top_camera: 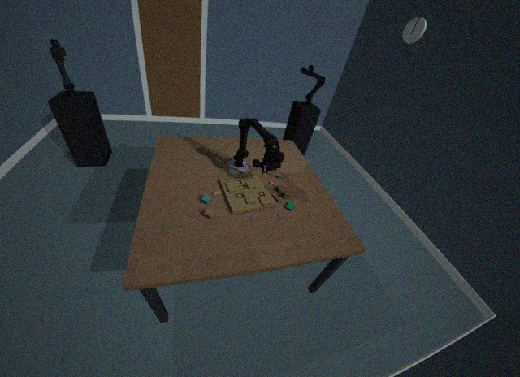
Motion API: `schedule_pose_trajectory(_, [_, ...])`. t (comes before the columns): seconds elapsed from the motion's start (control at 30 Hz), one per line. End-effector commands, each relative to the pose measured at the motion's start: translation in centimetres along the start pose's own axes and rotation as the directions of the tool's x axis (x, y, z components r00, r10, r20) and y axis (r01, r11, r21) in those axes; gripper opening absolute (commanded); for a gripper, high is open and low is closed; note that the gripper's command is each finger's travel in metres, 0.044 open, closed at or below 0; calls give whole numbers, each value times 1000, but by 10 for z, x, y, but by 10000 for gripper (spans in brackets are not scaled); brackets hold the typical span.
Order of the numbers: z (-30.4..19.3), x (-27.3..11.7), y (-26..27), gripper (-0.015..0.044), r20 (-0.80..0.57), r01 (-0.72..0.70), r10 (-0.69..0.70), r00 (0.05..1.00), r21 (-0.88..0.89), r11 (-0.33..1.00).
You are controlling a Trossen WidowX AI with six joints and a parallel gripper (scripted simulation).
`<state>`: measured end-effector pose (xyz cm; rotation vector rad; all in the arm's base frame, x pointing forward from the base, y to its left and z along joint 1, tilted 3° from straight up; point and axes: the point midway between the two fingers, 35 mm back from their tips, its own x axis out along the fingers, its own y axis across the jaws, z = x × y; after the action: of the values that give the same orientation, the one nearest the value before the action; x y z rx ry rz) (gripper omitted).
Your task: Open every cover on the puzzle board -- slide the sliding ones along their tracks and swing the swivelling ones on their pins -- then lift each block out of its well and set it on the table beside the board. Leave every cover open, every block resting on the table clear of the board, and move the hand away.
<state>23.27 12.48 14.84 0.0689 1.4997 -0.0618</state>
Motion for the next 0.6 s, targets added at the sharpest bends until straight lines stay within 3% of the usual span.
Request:
schedule_pose_trajectory(0.0, [-8,-1,10,80,1,2,-2,1000,5,1000])
schedule_pose_trajectory(0.57, [-55,-1,57,80,0,-2,2,1000,5,1000])
